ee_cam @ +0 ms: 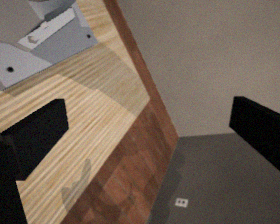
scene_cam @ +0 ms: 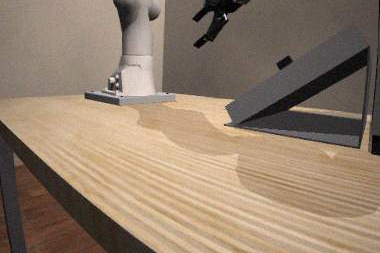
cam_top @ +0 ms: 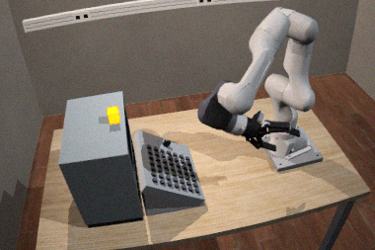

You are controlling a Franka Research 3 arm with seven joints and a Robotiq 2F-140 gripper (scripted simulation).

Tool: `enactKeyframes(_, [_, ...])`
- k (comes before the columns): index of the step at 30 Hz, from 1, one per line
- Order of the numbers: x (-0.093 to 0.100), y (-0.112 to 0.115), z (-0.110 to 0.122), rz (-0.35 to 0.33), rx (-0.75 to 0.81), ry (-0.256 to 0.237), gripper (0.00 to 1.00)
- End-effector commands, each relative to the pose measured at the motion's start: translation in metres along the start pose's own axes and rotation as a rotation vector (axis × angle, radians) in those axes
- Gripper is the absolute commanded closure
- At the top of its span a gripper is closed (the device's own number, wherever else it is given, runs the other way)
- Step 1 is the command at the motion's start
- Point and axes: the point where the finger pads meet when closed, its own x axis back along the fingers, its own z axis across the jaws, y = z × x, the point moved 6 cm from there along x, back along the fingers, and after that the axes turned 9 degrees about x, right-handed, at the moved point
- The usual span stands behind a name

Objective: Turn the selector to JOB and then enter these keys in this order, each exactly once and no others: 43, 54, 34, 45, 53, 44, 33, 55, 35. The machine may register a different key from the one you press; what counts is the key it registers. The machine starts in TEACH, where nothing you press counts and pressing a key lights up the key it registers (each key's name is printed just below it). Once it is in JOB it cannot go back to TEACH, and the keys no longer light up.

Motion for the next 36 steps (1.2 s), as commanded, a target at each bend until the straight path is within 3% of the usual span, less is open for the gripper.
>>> enactKeyframes(1, [0.0, 0.0, 0.0, 0.0, 0.0, 0.0, 0.0])
enactKeyframes(19, [0.001, 0.0, 0.001, 0.0, 0.0, 0.0, 0.0])
enactKeyframes(29, [0.024, -0.01, 0.041, 0.0, 0.0, 0.0, 0.0])
enactKeyframes(36, [0.026, -0.01, 0.043, -0.004, -0.003, 0.0, 0.0])
